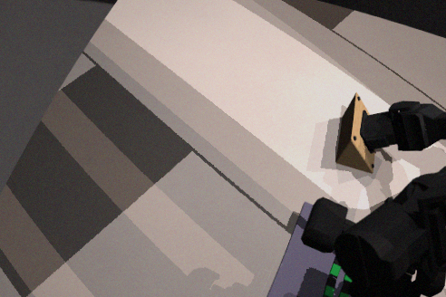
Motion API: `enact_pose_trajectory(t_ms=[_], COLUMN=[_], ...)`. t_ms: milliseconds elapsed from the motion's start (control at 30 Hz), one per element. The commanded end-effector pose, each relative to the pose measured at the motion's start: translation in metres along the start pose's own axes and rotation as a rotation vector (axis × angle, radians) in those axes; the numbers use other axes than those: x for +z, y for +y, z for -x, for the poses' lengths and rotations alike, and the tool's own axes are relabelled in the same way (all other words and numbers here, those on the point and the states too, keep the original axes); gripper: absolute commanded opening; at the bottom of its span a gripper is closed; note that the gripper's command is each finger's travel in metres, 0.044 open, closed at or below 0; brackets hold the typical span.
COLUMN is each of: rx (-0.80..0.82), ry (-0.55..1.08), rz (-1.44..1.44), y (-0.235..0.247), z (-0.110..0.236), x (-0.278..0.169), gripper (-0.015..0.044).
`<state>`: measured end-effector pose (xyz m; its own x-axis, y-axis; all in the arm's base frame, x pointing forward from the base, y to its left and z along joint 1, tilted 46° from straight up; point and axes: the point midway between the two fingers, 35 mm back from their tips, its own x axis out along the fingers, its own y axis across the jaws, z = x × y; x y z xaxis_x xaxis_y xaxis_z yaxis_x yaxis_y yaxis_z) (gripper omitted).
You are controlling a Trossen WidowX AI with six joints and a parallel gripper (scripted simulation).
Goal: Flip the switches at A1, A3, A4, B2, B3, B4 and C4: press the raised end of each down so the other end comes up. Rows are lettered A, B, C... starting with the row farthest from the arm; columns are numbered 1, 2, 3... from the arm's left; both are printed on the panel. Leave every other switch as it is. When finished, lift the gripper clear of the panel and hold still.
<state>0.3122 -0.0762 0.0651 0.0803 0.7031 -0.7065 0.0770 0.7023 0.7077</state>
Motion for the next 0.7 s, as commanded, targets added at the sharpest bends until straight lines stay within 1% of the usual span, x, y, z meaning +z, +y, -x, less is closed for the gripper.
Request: enact_pose_trajectory(t_ms=[0,100,333,400,500,667], rx=[0.003,0.004,0.004,0.004,0.005,0.006], ry=[0.022,0.023,0.023,0.017,-0.002,-0.004], rz=[0.006,0.005,0.005,0.005,0.005,0.005], y=[0.025,0.047,0.048,0.048,0.049,0.049], z=[0.001,0.0,0.0,-0.008,-0.033,-0.035], x=[-0.018,-0.038,-0.04,-0.039,-0.041,-0.041], gripper=[0.0,0.0,0.0,0.0,0.0,0.0])
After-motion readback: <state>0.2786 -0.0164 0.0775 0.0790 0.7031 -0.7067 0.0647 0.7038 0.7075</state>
